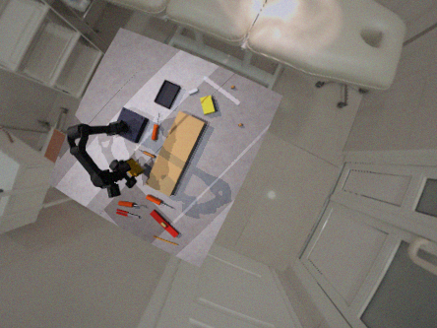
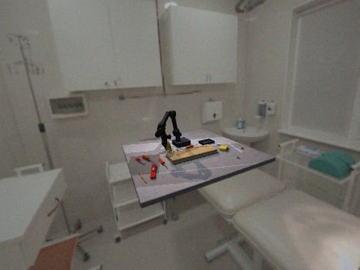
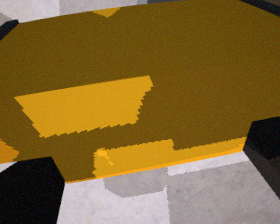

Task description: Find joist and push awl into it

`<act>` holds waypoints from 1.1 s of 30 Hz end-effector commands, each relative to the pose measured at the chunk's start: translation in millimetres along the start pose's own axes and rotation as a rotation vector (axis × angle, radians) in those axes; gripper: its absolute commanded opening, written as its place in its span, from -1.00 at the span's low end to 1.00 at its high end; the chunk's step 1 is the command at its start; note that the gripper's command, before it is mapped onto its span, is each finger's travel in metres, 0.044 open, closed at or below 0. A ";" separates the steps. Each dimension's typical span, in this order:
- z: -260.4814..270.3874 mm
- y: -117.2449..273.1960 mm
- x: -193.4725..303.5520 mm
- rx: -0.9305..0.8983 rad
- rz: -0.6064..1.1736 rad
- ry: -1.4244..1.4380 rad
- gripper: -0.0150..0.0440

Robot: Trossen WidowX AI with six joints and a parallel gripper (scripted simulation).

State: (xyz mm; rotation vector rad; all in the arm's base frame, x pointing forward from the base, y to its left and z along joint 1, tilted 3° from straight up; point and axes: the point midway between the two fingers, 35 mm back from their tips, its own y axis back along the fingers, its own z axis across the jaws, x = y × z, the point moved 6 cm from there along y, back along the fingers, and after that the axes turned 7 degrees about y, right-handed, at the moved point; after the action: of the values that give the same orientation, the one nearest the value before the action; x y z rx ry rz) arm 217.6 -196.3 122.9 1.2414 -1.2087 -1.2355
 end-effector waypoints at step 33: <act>-2.0 11.8 -15.9 -0.018 0.164 0.002 -0.49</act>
State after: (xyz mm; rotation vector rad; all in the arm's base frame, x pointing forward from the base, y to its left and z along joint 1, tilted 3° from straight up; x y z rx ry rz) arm 219.6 -183.3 135.3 1.1245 -1.2590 -1.1358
